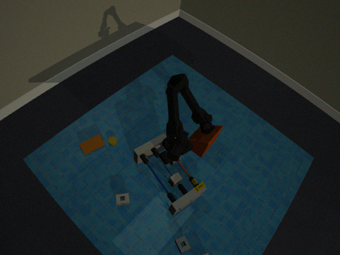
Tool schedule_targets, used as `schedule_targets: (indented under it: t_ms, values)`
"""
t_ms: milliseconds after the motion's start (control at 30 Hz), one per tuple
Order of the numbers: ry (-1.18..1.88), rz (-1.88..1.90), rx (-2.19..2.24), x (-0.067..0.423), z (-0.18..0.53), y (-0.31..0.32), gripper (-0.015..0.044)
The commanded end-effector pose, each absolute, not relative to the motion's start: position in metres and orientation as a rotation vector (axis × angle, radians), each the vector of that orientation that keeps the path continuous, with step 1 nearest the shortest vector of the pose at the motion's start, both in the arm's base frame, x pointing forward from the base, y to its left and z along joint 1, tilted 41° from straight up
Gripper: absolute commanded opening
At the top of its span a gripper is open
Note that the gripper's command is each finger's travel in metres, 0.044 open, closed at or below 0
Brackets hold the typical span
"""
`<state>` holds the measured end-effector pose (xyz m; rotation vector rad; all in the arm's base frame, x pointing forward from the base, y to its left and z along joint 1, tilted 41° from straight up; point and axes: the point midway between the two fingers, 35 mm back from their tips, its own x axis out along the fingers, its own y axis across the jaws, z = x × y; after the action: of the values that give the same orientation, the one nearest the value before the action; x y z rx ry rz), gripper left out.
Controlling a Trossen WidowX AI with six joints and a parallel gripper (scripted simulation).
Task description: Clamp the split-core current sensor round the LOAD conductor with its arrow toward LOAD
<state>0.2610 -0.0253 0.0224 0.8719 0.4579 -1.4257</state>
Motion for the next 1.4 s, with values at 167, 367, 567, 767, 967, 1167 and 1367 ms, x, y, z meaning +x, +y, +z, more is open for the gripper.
schedule_targets:
  t_ms: [167, 367, 567, 767, 967, 1167, 1367]
  values:
    - [0.458, -1.427, 0.872, 0.2609, 0.0225, -0.0253, 0.0276]
    - [0.458, -1.427, 0.872, 0.2609, 0.0225, -0.0253, 0.0276]
    - [0.458, -1.427, 0.872, 0.2609, 0.0225, -0.0253, 0.0276]
    - [0.458, -1.427, 0.872, 0.2609, 0.0225, -0.0253, 0.0276]
    - [0.458, -1.427, 0.872, 0.2609, 0.0225, -0.0253, 0.0276]
    - [0.458, -1.426, 0.871, 0.2610, 0.0223, -0.0254, 0.0236]
    - [0.458, -1.426, 0.871, 0.2610, 0.0223, -0.0254, 0.0196]
